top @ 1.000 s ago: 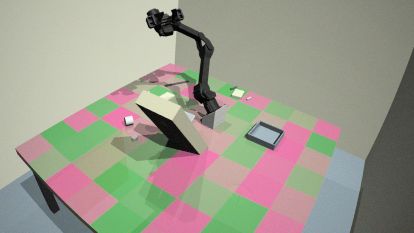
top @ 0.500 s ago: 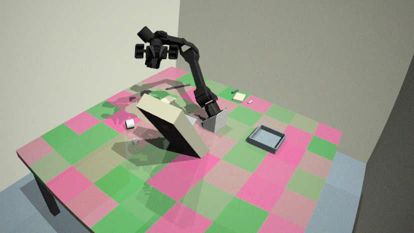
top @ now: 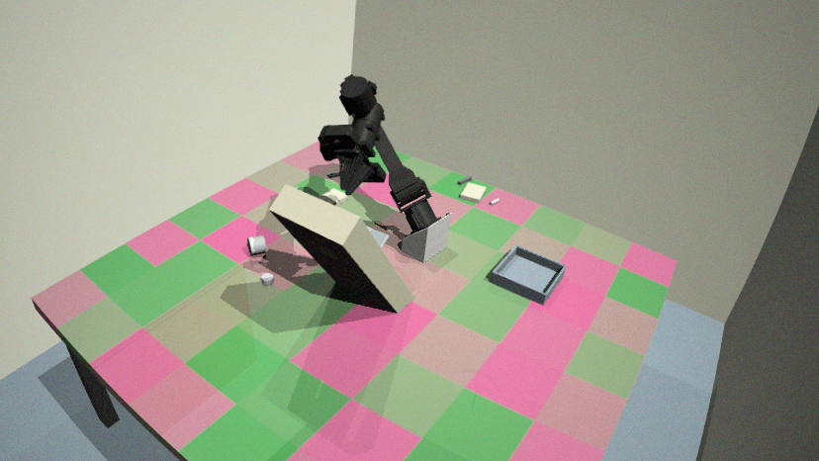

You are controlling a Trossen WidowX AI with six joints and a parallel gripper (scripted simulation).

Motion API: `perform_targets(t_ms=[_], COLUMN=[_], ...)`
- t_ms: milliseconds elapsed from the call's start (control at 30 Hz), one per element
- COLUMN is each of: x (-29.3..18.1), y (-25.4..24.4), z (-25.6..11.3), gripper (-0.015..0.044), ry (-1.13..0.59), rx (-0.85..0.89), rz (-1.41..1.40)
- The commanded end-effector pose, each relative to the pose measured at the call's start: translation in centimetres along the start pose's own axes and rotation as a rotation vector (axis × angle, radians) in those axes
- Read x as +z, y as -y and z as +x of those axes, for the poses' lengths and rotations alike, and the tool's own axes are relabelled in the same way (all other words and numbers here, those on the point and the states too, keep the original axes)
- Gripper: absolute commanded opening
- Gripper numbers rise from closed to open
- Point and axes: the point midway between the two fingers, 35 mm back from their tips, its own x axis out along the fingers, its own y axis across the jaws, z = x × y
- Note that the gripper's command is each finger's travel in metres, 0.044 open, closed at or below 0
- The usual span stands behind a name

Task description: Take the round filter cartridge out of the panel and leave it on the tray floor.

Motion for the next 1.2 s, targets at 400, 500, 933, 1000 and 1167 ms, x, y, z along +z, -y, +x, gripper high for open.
perform_targets(t_ms=[400,500,933,1000,1167], x=[-2.2,-2.2,-1.8,-1.7,-1.5], y=[2.9,2.9,2.7,2.7,2.6], z=[0.3,0.3,2.2,2.5,3.3], gripper=[0.0089,0.0089,0.0089,0.0089,0.0089], ry=[0.304,0.304,0.301,0.301,0.301], rx=[-0.016,-0.016,-0.019,-0.019,-0.018], rz=[-0.504,-0.504,-0.502,-0.502,-0.501])
